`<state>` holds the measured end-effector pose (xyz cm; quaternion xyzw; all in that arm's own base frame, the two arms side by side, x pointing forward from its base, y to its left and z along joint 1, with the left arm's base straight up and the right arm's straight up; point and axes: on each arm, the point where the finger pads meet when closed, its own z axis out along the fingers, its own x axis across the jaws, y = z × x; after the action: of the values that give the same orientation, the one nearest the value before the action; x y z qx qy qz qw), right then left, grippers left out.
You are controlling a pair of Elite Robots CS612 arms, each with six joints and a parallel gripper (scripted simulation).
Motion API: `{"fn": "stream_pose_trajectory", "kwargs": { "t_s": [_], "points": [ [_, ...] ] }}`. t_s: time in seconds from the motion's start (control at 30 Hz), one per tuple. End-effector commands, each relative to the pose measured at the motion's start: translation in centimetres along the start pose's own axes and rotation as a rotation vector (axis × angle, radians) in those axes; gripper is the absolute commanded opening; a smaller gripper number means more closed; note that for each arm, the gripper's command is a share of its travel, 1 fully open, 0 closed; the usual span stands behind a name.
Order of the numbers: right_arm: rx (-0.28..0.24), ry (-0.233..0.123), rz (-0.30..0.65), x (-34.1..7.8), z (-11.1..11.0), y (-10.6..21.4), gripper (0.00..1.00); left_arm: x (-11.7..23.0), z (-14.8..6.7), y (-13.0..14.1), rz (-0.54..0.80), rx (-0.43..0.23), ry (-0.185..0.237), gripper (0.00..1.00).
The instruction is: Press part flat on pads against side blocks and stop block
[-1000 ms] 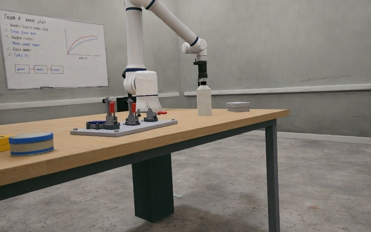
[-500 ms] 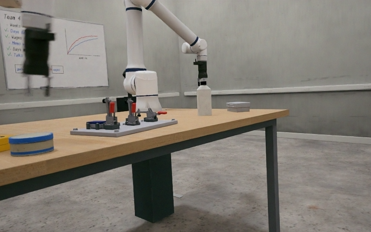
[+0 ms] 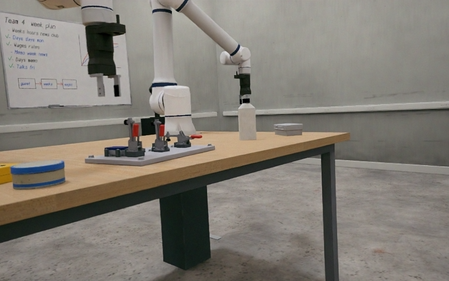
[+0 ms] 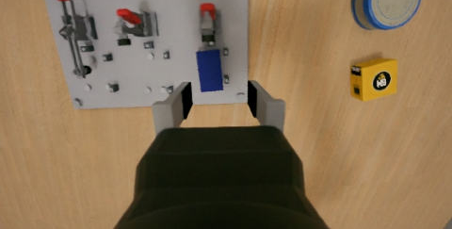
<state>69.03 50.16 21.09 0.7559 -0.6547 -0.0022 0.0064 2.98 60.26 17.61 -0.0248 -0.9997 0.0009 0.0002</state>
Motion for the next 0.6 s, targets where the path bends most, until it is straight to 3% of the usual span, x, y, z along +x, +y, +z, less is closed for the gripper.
{"fn": "stream_pose_trajectory", "kwargs": {
  "t_s": [0.0,0.13,0.17,0.57],
  "points": [
    [0.012,-0.004,-0.013,-1.00,-0.44,-0.24,1.00,-0.02,-0.09,0.07,0.000,-0.002,0.000,1.00],
    [0.012,-0.004,-0.014,-1.07,-0.46,-0.24,1.00,-0.02,-0.09,0.07,0.000,-0.002,0.000,1.00],
    [0.013,-0.004,-0.014,-1.08,-0.47,-0.24,0.00,-0.02,-0.09,0.07,0.000,-0.002,0.000,1.00],
    [0.013,-0.005,-0.015,-1.10,-0.47,-0.24,0.00,-0.02,-0.09,0.07,0.000,-0.002,0.000,1.00]
  ]
}}
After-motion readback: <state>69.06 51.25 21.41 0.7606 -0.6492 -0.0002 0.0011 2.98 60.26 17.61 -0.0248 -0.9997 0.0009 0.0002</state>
